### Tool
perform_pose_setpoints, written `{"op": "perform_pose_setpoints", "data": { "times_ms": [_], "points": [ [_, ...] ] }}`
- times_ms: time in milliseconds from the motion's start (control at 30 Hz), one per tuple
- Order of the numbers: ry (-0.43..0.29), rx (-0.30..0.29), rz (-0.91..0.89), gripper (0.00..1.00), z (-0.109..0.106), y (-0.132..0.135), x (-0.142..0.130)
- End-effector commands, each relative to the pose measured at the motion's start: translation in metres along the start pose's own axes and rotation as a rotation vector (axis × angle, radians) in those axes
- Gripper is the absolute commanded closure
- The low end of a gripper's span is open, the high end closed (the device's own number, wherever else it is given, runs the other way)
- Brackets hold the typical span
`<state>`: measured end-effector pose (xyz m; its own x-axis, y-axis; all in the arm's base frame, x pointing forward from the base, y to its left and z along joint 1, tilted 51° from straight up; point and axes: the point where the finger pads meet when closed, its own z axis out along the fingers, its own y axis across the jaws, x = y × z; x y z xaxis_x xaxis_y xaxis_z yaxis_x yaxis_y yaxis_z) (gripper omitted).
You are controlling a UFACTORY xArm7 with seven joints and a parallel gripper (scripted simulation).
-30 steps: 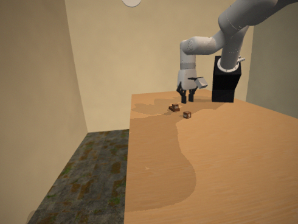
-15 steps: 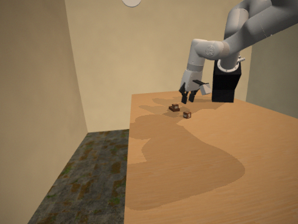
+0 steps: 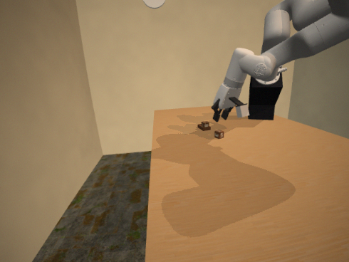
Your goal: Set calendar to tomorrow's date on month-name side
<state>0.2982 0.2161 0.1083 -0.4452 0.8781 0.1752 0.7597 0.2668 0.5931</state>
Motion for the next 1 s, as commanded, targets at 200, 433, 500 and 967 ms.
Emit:
{"op": "perform_pose_setpoints", "data": {
  "times_ms": [200,433,500,967],
  "points": [
    [-0.167,-0.021,0.003,0.51,-0.002,0.0038,0.0063],
    [-0.167,-0.021,0.003,0.51,-0.002,0.0038,0.007],
    [-0.167,-0.021,0.003,0.51,-0.002,0.0038,0.007],
    [-0.167,-0.021,0.003,0.51,-0.0006,0.0038,0.0077]
  ]
}}
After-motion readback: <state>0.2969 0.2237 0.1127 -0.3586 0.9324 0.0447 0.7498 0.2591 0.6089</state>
